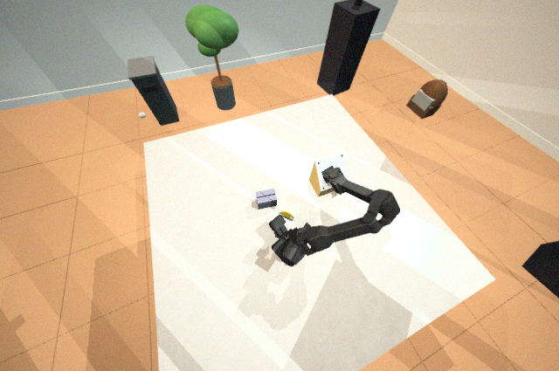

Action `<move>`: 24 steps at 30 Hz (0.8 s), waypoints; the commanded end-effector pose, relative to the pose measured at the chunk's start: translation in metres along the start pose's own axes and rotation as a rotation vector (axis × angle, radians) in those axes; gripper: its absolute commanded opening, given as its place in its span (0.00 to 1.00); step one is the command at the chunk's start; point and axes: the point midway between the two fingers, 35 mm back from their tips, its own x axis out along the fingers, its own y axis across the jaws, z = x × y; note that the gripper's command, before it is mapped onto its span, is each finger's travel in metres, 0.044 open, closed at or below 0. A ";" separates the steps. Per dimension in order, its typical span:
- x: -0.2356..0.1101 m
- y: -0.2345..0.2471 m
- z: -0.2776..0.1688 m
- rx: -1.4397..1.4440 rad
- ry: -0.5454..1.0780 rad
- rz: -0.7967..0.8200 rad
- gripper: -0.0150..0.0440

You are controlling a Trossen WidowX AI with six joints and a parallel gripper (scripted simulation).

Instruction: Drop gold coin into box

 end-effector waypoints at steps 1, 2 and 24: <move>-0.015 -0.057 -0.036 0.350 0.203 0.028 0.53; -0.020 -0.066 -0.043 0.427 0.237 0.040 0.53; -0.068 -0.107 -0.083 1.046 0.419 0.216 0.53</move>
